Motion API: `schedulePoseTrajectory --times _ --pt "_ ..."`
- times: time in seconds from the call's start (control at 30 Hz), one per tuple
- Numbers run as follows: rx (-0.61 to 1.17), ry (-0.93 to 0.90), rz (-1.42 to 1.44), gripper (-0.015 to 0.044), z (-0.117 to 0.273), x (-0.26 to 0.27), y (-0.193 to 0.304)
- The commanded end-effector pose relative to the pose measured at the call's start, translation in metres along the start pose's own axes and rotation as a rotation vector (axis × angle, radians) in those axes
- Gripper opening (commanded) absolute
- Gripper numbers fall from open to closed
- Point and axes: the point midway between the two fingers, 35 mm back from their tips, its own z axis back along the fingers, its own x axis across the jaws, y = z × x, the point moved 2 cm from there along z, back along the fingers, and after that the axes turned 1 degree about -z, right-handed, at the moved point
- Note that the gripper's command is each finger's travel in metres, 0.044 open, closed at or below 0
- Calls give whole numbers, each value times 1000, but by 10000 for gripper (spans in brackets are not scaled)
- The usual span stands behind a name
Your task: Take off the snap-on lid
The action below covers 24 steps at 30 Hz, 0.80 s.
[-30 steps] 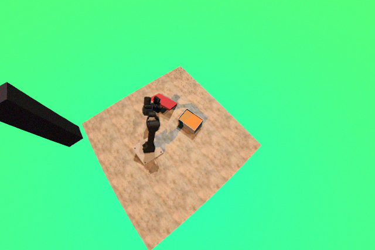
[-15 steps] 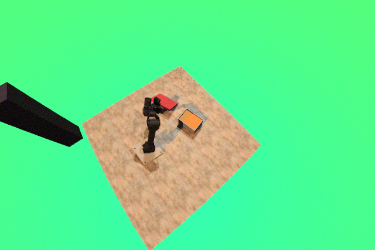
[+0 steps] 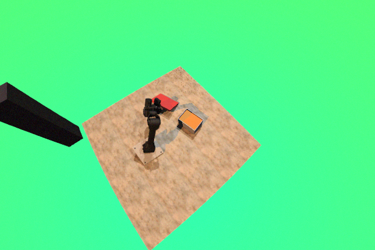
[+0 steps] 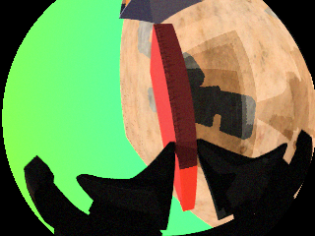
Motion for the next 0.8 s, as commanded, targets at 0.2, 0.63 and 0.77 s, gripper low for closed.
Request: schedulePoseTrajectory --times 0.2,0.63,0.77 --pt "-5 26 6 0 -10 -15 -4" --pt "-6 26 6 0 -17 -23 -4" --pt "-6 26 6 0 -19 -25 -4"
